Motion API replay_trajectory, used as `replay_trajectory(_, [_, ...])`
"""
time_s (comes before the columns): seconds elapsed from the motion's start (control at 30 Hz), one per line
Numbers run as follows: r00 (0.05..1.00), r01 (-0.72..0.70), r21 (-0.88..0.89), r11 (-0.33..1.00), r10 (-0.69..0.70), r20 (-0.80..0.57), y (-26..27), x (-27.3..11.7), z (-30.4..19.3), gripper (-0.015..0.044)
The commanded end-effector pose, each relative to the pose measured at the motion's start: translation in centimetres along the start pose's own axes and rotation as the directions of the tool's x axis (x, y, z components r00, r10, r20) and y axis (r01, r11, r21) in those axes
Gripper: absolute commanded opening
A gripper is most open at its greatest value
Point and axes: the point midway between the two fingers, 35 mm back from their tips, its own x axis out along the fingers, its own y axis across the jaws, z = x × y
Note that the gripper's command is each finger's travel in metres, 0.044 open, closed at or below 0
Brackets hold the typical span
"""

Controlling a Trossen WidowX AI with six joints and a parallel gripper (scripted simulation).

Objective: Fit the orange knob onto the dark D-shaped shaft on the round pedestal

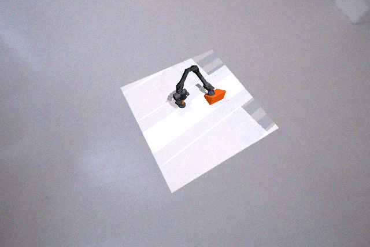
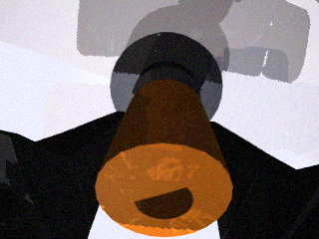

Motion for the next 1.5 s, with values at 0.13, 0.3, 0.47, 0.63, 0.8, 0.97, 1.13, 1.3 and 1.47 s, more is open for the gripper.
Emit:
replay_trajectory(0.13, [1.0,0.0,0.176,0.984,0.0,-0.001,0.1,0.12,0.17,0.0])
replay_trajectory(0.3, [1.0,0.0,0.176,0.984,0.0,-0.001,0.11,0.17,0.08,0.0])
replay_trajectory(0.47, [1.0,0.0,0.176,0.984,0.0,-0.001,0.07,0.28,0.02,0.0])
replay_trajectory(0.63, [1.0,0.0,0.176,0.984,0.0,-0.001,0.05,0.3,0.04,0.0])
replay_trajectory(0.8, [1.0,0.0,0.176,0.984,0.0,-0.001,0.04,0.33,0.06,0.0])
replay_trajectory(0.97, [1.0,0.0,0.176,0.984,0.0,-0.001,0.04,0.37,0.08,0.0])
replay_trajectory(1.13, [1.0,0.0,0.176,0.984,0.0,-0.001,0.05,0.1,0.12,0.0])
replay_trajectory(1.3, [1.0,0.0,0.202,0.979,0.0,-0.001,0.07,-0.11,0.19,0.0])
replay_trajectory(1.47, [1.0,0.0,0.367,0.93,0.0,-0.001,0.09,0.02,0.14,0.0])
